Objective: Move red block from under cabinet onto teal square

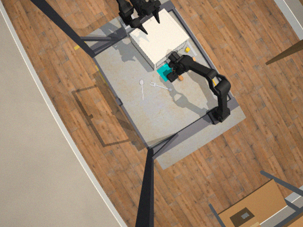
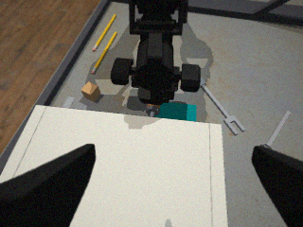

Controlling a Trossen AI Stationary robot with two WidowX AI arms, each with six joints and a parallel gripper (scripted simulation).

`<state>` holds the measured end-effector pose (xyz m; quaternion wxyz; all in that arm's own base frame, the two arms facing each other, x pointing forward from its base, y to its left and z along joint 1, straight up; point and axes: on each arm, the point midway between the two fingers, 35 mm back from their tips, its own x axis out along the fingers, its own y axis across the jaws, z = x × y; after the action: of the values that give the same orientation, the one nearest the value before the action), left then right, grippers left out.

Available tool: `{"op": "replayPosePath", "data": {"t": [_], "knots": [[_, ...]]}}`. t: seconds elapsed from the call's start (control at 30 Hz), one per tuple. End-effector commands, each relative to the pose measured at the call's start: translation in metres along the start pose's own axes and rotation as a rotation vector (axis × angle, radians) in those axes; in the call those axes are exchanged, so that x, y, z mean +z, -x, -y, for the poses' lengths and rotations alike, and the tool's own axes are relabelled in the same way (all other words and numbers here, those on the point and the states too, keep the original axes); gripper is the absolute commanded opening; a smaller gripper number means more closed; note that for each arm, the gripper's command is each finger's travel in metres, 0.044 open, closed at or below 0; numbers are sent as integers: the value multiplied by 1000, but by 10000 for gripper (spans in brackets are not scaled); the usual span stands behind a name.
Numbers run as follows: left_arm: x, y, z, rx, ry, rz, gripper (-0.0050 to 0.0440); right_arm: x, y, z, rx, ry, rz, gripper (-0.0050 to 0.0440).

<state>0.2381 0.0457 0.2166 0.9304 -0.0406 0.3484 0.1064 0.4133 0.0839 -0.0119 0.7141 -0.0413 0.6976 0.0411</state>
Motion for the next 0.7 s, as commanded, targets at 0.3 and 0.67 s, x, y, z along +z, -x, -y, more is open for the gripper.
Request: {"op": "replayPosePath", "data": {"t": [0.3,0.67], "knots": [[4,3,-1,1,1,14,440,-42,-3,-3,6,3,7,116],[4,3,-1,1,1,14,440,-85,-6,-2,6,3,4,116]]}}
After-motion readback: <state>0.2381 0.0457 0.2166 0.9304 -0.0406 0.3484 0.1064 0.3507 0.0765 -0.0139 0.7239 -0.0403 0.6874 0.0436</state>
